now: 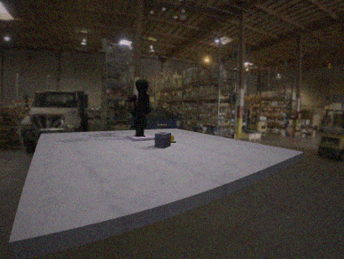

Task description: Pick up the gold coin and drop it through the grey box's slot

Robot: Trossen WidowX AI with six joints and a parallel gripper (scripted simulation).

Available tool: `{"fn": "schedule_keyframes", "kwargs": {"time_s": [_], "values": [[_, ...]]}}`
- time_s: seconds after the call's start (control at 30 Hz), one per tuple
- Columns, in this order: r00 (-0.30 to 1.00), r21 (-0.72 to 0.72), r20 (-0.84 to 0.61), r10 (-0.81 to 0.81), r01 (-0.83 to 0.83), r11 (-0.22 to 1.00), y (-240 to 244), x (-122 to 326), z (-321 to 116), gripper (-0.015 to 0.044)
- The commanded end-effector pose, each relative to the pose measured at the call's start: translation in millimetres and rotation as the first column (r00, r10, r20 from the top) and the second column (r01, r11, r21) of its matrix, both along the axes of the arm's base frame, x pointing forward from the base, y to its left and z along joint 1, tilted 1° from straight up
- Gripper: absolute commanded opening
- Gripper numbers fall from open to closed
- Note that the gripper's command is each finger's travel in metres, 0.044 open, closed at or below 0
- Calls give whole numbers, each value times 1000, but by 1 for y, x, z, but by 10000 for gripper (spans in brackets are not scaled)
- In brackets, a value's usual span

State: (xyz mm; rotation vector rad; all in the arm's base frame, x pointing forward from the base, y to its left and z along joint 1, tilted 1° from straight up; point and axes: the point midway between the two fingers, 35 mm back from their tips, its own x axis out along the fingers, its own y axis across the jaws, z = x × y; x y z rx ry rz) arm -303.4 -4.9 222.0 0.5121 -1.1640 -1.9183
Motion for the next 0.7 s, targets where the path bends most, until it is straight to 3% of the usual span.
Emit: {"fn": "schedule_keyframes", "kwargs": {"time_s": [0.0,0.27,0.43,0.67], "values": [[1000,-3,3,-4,4,1000,1,0,0,374],[957,-159,178,-229,258,953,62,-19,8,164],[840,-255,342,-422,515,818,136,-21,5,161],[549,-325,589,-592,832,449,250,15,-8,161]]}}
